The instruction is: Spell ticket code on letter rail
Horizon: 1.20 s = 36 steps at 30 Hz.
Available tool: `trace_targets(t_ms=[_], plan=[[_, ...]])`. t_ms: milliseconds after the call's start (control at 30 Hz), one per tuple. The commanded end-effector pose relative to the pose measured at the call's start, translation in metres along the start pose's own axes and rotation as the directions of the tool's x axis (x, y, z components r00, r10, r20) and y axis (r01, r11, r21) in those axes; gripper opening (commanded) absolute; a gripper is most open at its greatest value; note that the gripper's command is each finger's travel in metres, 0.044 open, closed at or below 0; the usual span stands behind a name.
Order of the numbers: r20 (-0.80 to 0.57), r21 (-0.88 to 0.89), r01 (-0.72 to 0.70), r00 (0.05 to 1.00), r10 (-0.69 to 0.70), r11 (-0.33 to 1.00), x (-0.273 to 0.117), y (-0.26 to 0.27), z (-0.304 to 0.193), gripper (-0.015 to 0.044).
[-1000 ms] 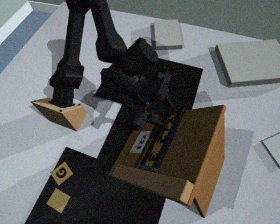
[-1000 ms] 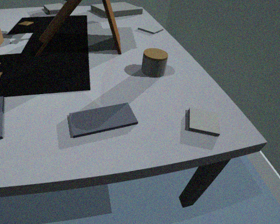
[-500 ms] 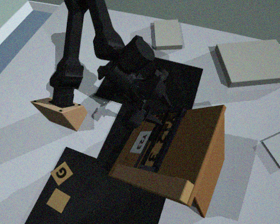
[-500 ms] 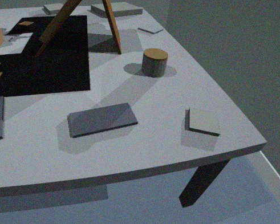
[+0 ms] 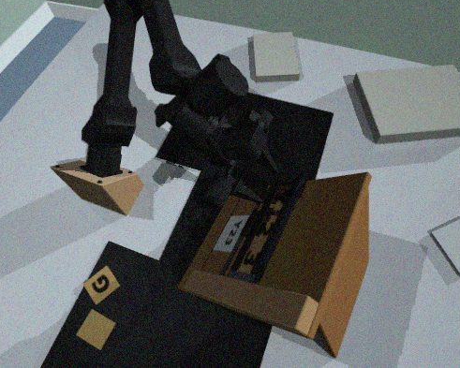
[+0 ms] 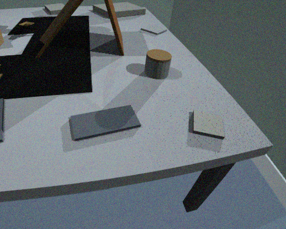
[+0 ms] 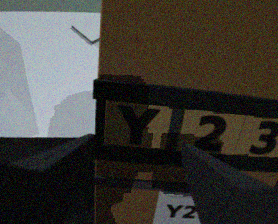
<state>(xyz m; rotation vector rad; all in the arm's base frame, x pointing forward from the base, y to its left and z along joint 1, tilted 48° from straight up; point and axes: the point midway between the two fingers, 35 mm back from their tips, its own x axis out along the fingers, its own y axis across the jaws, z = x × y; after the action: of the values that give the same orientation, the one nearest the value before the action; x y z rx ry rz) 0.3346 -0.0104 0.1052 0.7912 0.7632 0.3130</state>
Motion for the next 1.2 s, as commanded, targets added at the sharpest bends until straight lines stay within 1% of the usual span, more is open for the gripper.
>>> trace_targets(t_ms=[0, 567, 933, 1167], plan=[[0.002, -0.003, -0.002, 1.0, 0.002, 1.0, -0.0033, 0.0003, 0.0006, 0.0295], [0.002, -0.003, -0.002, 1.0, 0.002, 1.0, -0.0118, 0.0009, 0.0021, 0.0295], [-0.001, 0.002, 0.001, 1.0, -0.001, 1.0, -0.0101, -0.0001, 0.0002, 0.0006], [-0.001, 0.002, 0.001, 1.0, -0.001, 1.0, -0.0101, -0.0001, 0.0002, 0.0]])
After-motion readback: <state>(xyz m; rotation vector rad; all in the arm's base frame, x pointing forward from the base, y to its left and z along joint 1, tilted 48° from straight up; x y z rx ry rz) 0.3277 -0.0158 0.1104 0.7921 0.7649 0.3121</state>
